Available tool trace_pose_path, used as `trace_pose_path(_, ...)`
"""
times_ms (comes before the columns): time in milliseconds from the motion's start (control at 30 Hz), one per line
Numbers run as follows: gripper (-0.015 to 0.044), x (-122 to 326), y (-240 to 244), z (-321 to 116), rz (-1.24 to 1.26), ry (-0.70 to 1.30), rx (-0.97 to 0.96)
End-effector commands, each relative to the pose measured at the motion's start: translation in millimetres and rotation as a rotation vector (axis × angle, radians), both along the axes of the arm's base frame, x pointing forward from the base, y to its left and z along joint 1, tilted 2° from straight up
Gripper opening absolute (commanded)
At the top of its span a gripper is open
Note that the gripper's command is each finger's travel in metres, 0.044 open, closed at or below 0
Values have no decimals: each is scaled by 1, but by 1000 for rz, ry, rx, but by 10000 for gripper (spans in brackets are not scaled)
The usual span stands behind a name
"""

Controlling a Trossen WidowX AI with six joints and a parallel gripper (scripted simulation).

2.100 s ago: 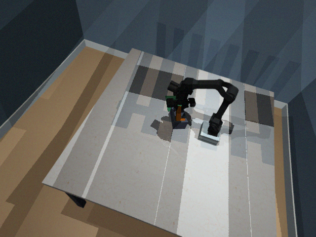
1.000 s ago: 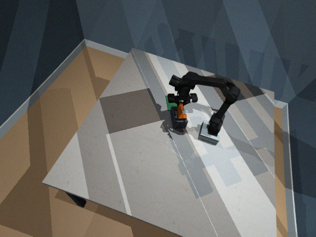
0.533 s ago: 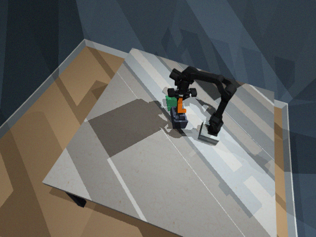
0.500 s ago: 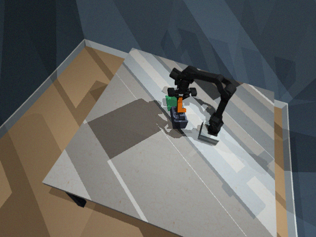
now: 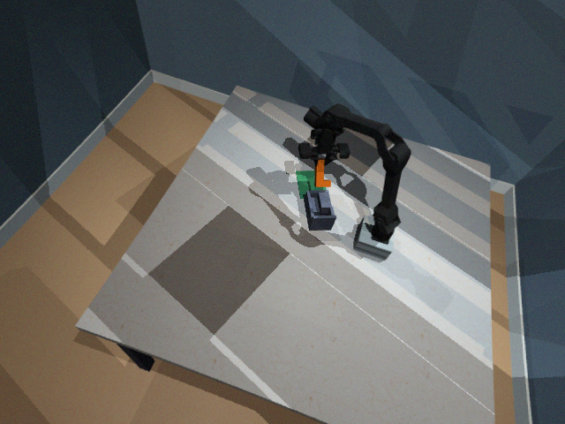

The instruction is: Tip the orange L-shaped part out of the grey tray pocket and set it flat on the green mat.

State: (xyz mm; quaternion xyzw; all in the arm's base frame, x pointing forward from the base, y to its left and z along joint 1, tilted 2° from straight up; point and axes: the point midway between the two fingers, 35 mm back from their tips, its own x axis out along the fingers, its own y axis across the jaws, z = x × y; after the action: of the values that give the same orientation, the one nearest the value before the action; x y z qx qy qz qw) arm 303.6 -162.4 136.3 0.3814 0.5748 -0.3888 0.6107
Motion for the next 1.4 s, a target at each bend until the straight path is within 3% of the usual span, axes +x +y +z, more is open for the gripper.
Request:
trace_pose_path(0,0,8,-18,3,6,-10,0)
trace_pose_path(267,0,18,-41,5,6,-10,-2)
trace_pose_path(1367,0,20,-44,-38,6,-10,-2)
